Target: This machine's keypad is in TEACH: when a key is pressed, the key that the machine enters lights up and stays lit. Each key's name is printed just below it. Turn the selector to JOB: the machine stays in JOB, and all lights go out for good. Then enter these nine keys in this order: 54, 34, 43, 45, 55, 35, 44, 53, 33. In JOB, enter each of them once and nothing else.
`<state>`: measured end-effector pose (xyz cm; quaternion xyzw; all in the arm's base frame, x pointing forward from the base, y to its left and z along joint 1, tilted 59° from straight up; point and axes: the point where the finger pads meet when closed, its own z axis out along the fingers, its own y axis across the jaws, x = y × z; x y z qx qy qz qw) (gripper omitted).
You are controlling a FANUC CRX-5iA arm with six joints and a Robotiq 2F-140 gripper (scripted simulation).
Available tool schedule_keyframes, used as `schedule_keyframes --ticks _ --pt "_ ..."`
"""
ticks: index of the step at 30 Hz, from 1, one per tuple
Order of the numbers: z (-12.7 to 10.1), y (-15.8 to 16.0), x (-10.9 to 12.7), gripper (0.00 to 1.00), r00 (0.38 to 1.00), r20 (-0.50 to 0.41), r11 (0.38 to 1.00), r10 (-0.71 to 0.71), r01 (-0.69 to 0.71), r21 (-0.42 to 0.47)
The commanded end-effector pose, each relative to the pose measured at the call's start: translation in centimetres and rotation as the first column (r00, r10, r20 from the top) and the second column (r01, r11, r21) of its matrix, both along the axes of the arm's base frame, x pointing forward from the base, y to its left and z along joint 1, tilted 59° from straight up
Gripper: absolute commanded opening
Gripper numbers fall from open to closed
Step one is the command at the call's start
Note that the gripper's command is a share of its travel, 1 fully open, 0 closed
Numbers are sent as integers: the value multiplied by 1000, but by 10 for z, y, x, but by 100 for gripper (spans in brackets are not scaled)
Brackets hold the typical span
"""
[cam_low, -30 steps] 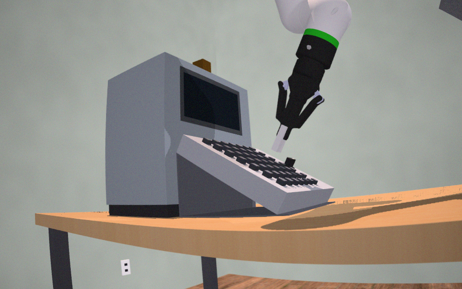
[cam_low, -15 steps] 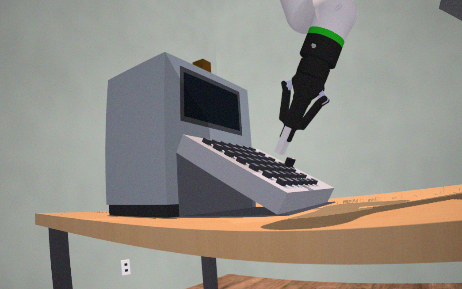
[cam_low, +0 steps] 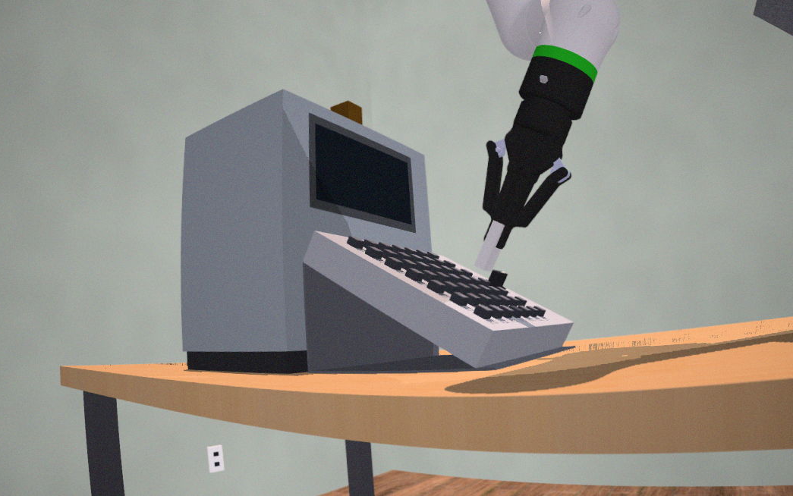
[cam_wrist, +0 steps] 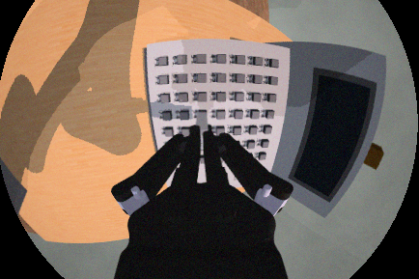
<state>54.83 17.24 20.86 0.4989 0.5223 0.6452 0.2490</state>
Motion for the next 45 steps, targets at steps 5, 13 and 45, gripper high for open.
schedule_keyframes --ticks 5,13,45 --pt "0 4 10 0 1000 1 1000 -1 1 0" --pt "0 7 16 0 1000 1 1000 -1 1 0" --pt "-1 8 19 0 1000 1 1000 -1 1 0"
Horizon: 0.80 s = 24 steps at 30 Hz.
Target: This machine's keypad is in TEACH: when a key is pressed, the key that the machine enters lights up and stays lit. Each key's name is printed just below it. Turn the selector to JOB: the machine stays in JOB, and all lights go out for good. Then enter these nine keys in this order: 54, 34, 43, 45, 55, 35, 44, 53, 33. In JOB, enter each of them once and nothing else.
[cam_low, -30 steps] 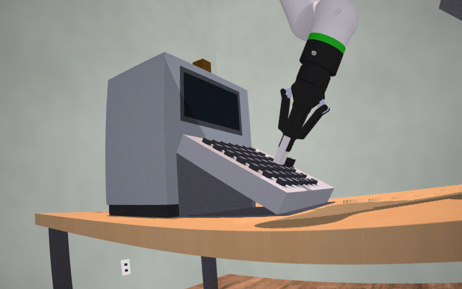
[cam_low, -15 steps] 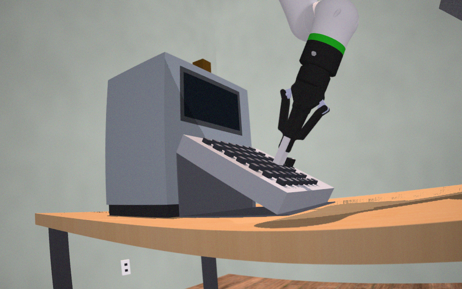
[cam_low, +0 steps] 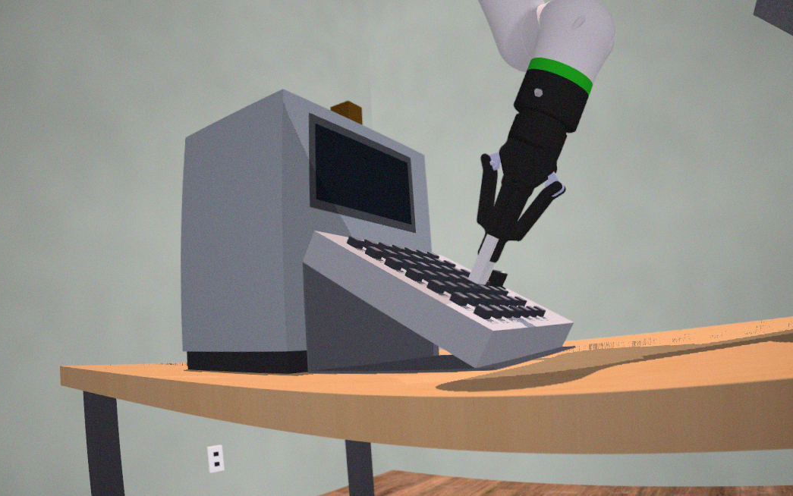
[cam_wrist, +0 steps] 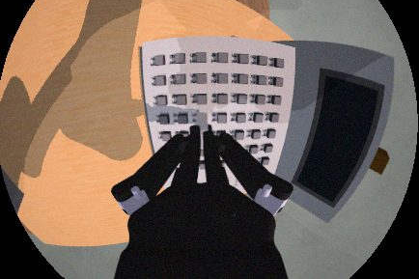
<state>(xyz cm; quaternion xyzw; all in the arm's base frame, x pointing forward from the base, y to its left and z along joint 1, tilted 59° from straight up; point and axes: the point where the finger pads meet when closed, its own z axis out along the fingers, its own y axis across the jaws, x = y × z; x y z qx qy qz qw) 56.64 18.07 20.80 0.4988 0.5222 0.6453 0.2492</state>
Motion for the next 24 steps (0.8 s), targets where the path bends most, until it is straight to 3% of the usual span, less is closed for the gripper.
schedule_keyframes --ticks 1,24 --pt "0 0 1 0 1000 0 1000 0 0 0" --pt "0 5 11 0 1000 0 1000 0 0 0"
